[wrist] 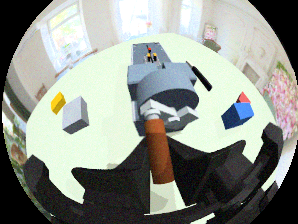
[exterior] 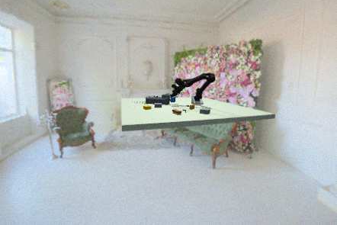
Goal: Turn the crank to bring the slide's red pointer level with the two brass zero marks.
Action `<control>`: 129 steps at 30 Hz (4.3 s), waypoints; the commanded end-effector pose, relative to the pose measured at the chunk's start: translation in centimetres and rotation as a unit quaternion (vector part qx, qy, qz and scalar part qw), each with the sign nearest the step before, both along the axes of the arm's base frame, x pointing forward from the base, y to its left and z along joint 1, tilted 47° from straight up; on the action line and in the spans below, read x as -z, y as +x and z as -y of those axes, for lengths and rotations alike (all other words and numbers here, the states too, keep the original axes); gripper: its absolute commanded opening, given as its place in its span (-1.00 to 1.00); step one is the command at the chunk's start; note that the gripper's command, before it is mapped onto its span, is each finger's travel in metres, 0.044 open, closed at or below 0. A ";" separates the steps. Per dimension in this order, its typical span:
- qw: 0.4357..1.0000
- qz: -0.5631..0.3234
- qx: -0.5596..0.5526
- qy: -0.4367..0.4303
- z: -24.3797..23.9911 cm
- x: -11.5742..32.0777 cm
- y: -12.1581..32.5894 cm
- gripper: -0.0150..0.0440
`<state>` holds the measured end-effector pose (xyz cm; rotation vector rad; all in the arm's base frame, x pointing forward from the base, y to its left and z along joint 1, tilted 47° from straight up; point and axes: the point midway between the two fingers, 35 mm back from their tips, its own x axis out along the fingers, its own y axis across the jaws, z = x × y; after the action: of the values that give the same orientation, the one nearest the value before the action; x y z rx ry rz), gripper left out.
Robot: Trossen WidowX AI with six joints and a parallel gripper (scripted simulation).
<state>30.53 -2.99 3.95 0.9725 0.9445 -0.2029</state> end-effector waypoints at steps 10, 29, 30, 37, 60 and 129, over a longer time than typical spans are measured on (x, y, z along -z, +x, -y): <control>1.000 0.003 -0.005 0.002 -1.9 0.7 0.5 -0.49; 1.000 0.003 -0.005 0.002 -3.0 2.5 0.2 -0.49; 1.000 0.003 -0.005 0.002 -3.1 2.6 0.2 -0.49; 1.000 0.003 -0.005 0.003 -3.2 3.3 -0.1 -0.49; 1.000 0.003 -0.005 0.002 -2.9 4.7 -0.8 -0.49; 1.000 0.003 -0.005 0.002 -1.4 5.8 -2.0 -0.49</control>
<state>29.02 -0.95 -1.42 0.9695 0.9383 -0.1624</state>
